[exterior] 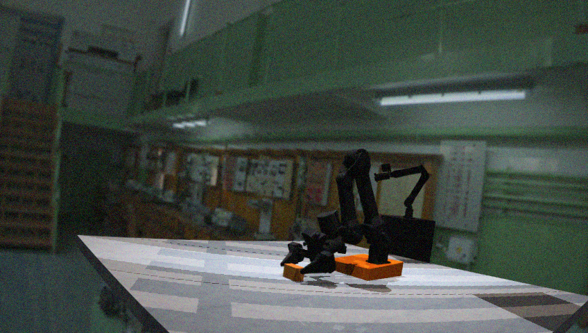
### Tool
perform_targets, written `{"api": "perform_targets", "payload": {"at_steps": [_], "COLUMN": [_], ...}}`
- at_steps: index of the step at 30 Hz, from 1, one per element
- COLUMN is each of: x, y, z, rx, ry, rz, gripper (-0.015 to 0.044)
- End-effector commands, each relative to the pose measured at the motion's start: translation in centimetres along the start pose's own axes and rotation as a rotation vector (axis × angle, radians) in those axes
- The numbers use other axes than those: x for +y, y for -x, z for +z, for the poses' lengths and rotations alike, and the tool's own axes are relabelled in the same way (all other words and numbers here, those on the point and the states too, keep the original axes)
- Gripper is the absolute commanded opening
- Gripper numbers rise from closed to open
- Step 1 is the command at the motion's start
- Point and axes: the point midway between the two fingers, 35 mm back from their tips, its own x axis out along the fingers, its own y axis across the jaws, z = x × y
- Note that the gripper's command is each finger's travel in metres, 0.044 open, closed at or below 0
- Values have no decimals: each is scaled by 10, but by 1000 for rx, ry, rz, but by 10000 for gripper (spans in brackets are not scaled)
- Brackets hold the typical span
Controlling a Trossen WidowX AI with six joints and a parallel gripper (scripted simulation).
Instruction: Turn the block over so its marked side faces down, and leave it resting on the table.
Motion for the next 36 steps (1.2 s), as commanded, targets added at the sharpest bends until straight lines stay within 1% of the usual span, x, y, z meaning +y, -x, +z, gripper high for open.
{"api": "perform_targets", "payload": {"at_steps": [1,10,14,18,23,25,28,33,36], "x": [1,0,-4,-6,-5,-5,-2,0,0], "y": [0,-3,-17,-18,4,13,28,46,47], "z": [0,0,4,16,38,54,54,59,59], "rx": [-1,20,142,272,436,448,523,584,586], "ry": [-3,-5,-13,-15,-11,-1,-3,0,0], "rz": [3,3,0,-1,0,-6,0,4,4], "gripper": [440,440,440,440,440,440,440,440,440]}}
